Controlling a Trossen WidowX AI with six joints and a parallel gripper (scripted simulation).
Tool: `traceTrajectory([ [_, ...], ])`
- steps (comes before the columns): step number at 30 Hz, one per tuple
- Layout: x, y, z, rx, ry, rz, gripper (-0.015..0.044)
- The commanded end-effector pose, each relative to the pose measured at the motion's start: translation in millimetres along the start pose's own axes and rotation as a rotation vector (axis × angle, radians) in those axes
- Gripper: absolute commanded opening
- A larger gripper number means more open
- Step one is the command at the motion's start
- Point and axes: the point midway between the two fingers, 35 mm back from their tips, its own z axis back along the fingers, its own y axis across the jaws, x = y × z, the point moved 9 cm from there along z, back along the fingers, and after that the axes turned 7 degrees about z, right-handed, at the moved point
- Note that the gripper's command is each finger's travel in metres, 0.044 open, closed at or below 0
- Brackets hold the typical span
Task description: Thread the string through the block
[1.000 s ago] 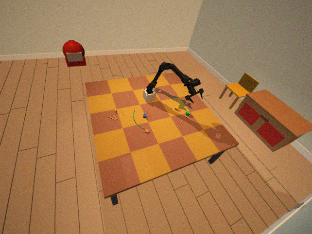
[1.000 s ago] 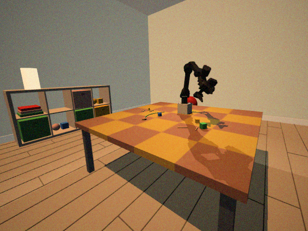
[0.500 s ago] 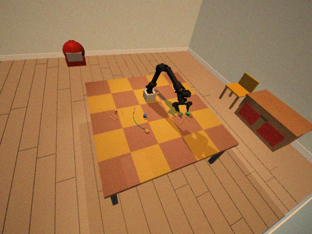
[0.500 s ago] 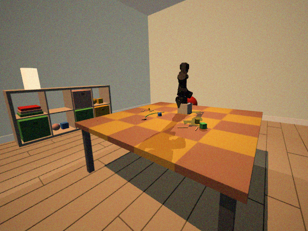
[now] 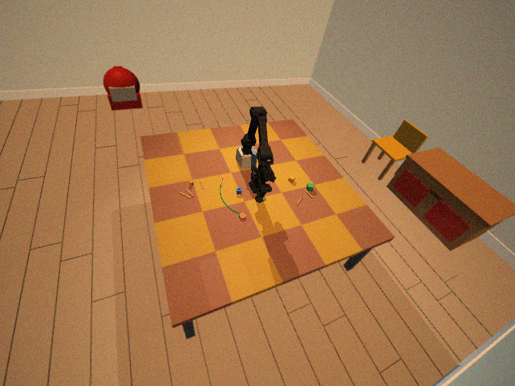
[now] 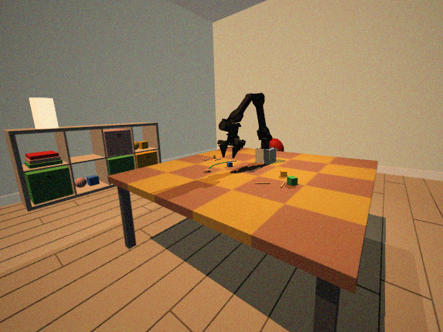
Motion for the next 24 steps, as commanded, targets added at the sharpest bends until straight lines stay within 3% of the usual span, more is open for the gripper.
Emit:
traceTrajectory([
  [1, -44, 37, -11, 0.124, -0.009, -0.189, 0.0440],
  [6, -87, 85, -17, 0.246, -0.028, -0.413, 0.0440],
  [20, -88, 86, -17, 0.250, -0.027, -0.438, 0.0440],
  [24, -88, 87, -15, 0.255, 0.014, -0.762, 0.0440],
])
